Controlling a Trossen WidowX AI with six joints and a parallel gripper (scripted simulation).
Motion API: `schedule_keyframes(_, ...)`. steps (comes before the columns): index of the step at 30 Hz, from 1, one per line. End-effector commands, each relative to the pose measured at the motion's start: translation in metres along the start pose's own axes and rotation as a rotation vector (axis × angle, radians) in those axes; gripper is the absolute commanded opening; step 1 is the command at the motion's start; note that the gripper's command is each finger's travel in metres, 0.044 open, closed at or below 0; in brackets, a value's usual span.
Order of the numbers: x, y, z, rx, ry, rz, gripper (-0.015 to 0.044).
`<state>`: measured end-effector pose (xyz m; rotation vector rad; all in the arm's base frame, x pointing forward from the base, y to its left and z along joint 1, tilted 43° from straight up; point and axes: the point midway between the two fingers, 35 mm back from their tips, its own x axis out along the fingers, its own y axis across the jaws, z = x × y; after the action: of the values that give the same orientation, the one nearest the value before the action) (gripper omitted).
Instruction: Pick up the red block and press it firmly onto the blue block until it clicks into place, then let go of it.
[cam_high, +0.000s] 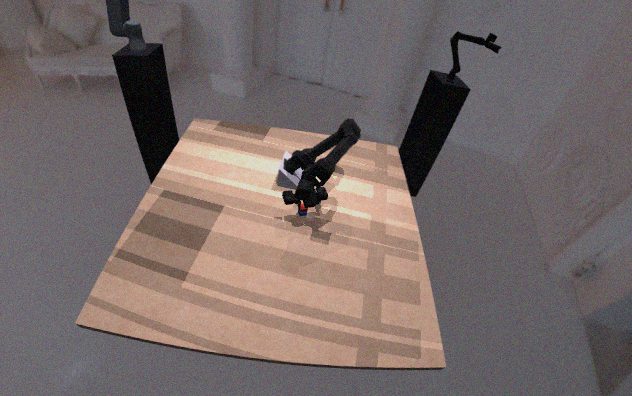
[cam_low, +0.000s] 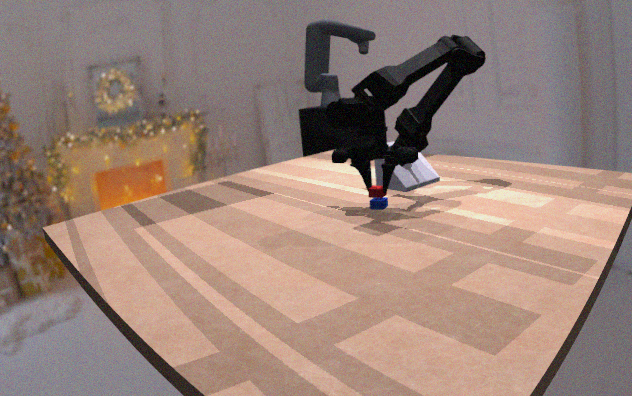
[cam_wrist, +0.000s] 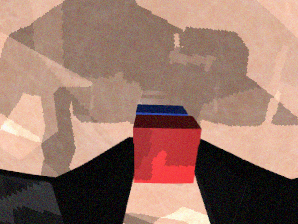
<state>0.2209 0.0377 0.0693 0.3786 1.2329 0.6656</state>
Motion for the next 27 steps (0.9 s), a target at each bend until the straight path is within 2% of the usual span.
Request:
schedule_keyframes(1, 0.0054, 0.0006, -0.0015, 0.009, 0.002, 0.008, 0.0000)
schedule_keyframes(27, 0.0085, 0.0007, -0.0014, 0.009, 0.002, 0.008, 0.0000)
